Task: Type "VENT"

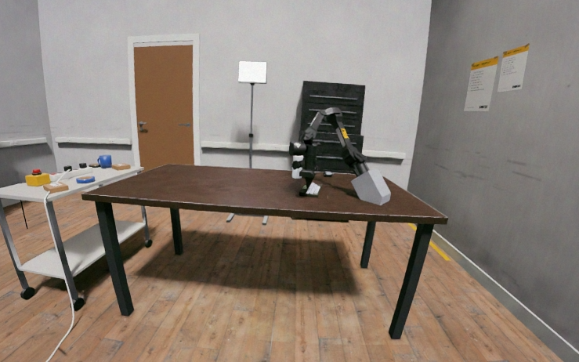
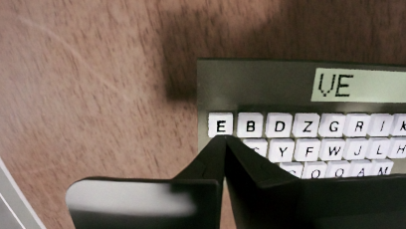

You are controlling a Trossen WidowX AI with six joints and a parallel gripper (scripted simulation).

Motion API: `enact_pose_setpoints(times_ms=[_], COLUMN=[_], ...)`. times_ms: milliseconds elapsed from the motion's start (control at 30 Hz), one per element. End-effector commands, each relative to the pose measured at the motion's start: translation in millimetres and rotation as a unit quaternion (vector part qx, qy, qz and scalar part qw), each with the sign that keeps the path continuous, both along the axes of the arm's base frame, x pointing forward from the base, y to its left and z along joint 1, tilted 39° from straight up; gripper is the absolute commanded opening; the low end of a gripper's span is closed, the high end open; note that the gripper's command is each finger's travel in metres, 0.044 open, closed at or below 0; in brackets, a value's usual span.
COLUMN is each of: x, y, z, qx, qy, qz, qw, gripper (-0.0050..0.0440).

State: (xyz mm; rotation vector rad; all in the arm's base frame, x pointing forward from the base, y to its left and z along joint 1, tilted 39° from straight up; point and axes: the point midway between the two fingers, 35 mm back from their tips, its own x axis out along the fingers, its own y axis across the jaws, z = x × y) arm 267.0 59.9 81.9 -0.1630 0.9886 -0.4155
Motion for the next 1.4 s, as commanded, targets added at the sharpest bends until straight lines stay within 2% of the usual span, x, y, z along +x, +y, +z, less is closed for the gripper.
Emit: enact_pose_setpoints(times_ms=[0, 133, 267, 333, 467, 567, 1367], x=[-1, -7, -35, -40, -39, -34, -24], y=[6, 3, -6, -8, -8, -13, -22], z=[14, 8, -6, -8, -8, -21, -37], qx=[0.006, 0.005, 0.001, 0.001, 0.002, -0.001, -0.002], qy=[-0.012, -0.01, -0.004, -0.004, -0.005, 0.005, 0.003], qz=[-0.001, -0.001, -0.001, -0.001, -0.001, 0.0, -0.001], qw=[1.0, 1.0, 1.0, 1.0, 1.0, 1.0, 1.0], gripper=[-0.005, -0.005, -0.005, -0.005, -0.005, -0.005, -0.005])
